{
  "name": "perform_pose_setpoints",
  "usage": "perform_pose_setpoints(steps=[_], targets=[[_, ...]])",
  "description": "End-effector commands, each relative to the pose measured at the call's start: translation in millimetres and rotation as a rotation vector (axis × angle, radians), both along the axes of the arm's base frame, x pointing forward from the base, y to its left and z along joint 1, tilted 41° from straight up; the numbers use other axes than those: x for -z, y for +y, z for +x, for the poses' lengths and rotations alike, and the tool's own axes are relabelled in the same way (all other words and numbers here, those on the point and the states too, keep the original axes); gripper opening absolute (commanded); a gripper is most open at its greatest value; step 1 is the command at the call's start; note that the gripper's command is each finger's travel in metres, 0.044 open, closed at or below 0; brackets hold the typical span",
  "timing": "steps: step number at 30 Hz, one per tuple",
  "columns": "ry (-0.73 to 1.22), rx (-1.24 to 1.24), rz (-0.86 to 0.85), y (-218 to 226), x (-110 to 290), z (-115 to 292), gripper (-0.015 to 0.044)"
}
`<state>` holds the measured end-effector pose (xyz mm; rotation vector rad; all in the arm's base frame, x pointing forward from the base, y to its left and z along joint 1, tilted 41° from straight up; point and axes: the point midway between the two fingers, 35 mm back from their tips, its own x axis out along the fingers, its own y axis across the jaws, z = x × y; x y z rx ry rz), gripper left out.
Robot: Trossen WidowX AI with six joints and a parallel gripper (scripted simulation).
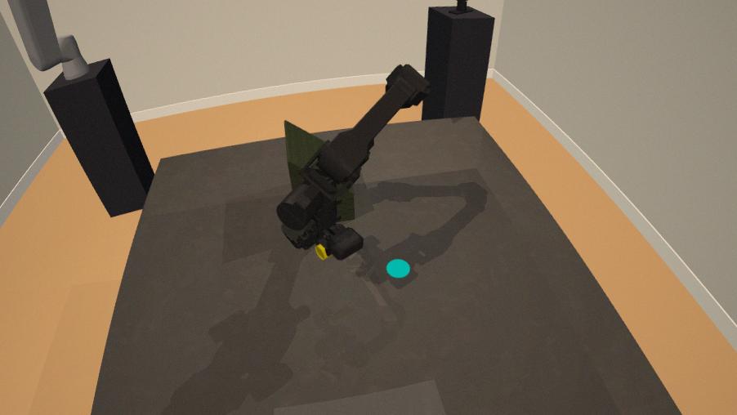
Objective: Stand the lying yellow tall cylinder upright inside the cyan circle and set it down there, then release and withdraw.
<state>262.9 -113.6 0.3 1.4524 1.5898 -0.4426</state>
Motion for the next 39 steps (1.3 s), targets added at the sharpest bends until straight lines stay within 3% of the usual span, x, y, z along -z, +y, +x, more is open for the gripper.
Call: perform_pose_setpoints(steps=[1,39], targets=[[-0.033,-0.034,-0.003,10,-10,2,0.0105],[-0.316,-0.39,-0.019,106,-89,4,0.0105]])
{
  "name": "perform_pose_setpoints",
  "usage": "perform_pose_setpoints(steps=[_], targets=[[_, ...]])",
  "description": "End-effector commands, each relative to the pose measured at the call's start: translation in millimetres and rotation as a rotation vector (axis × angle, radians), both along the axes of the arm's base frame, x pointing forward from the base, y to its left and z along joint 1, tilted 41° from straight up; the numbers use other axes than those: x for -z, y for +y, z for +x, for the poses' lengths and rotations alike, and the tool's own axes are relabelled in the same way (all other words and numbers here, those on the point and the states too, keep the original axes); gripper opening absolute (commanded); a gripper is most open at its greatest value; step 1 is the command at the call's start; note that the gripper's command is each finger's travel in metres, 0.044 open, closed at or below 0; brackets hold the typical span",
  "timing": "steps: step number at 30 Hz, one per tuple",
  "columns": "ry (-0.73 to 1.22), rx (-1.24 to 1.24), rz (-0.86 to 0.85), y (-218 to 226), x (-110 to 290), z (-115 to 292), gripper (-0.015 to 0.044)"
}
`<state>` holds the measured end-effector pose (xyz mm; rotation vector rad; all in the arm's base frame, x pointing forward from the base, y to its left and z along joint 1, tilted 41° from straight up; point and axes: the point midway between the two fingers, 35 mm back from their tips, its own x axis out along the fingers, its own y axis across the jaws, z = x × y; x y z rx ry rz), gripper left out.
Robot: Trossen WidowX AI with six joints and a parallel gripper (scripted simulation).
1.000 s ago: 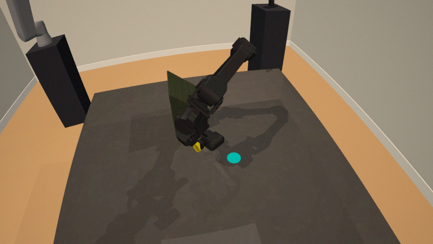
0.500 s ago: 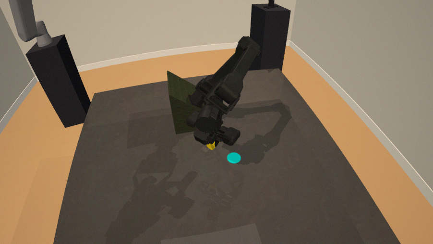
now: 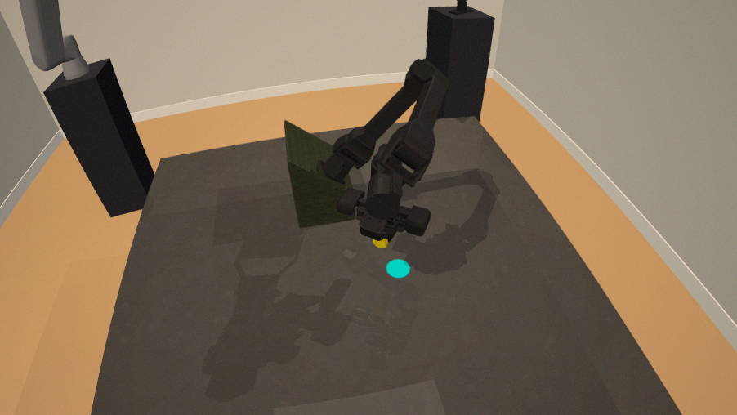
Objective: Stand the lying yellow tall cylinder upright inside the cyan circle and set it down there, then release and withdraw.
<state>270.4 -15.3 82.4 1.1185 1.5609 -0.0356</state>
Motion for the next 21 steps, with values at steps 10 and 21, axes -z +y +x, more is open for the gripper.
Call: perform_pose_setpoints(steps=[10,21], targets=[[-0.1,-0.123,0.01,33,-24,-11,0.0105],[-0.116,-0.164,-0.018,43,-27,-17,0.0105]])
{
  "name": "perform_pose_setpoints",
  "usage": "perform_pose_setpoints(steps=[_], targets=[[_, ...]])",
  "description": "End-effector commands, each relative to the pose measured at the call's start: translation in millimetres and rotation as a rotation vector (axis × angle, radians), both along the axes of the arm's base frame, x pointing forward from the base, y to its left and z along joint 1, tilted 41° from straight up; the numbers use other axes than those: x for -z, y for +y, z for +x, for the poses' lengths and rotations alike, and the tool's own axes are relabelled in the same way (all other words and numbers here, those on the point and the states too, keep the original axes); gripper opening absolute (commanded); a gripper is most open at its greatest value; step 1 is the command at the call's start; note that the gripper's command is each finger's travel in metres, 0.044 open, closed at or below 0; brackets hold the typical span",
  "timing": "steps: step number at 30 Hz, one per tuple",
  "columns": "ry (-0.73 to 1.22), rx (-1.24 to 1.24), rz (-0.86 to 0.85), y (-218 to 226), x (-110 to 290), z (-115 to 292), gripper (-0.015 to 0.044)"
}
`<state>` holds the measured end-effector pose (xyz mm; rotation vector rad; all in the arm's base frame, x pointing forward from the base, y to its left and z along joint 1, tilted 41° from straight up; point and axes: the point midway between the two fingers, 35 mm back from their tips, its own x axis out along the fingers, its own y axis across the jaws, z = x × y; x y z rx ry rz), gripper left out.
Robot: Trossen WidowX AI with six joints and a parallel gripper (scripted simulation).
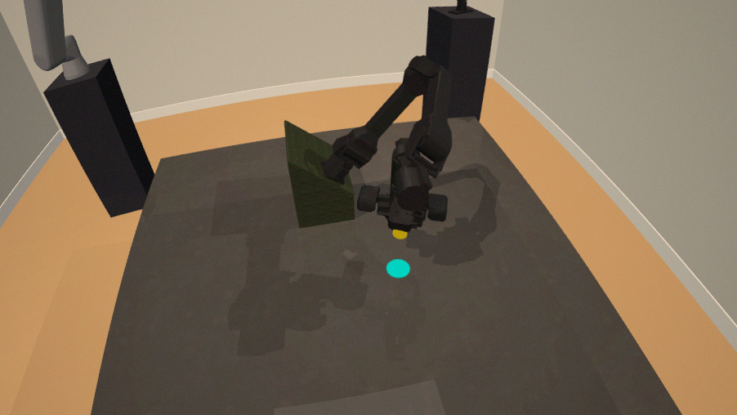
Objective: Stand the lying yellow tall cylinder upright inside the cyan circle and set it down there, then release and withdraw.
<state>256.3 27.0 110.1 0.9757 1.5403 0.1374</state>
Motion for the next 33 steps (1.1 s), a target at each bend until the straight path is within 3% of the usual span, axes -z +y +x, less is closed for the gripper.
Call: perform_pose_setpoints(steps=[1,33], targets=[[0.002,-0.003,-0.026,1,2,-3,0.0105],[0.023,-0.019,-0.247,8,26,-13,0.0105]])
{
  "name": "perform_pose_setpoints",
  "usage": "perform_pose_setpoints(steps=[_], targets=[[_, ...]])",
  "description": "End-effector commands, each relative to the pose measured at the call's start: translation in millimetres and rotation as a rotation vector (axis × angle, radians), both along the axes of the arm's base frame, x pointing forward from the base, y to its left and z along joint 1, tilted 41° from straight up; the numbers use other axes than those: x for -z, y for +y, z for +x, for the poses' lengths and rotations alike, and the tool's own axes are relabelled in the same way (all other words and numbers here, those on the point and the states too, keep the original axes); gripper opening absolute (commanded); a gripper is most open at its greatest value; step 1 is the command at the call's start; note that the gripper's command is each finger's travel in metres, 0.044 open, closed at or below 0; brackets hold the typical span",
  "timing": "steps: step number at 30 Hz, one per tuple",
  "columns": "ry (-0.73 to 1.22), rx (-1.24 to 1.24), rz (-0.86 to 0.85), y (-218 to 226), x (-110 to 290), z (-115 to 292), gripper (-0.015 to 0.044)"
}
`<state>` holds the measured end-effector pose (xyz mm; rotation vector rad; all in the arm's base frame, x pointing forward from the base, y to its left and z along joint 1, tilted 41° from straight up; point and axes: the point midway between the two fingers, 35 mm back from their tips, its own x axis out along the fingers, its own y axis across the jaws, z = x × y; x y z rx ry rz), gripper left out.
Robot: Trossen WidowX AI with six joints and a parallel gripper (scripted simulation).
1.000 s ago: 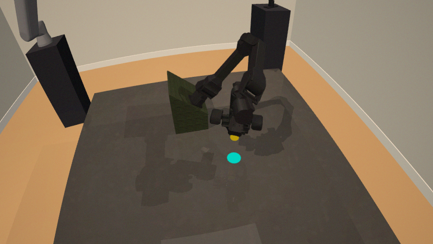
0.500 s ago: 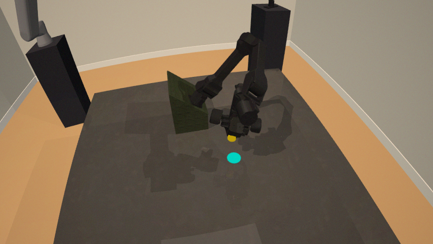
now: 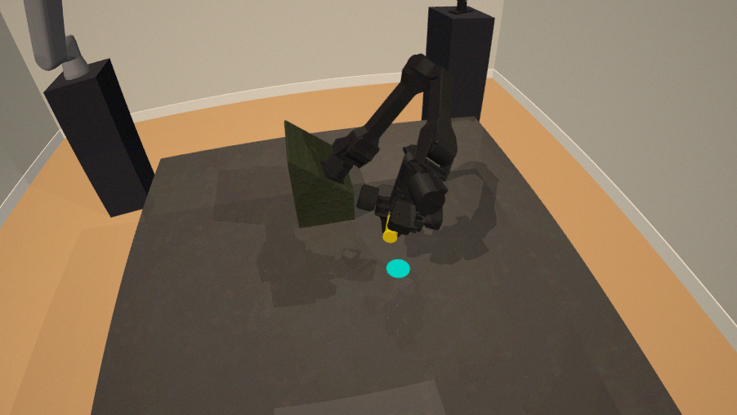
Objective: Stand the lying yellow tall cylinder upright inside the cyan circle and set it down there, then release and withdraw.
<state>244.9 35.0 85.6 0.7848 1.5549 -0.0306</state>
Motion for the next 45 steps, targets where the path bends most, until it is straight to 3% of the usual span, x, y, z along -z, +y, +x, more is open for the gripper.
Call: perform_pose_setpoints(steps=[1,45], targets=[[-0.005,0.004,-0.03,0,2,-2,0.0105],[-0.074,0.042,-0.31,1,22,-7,0.0105]])
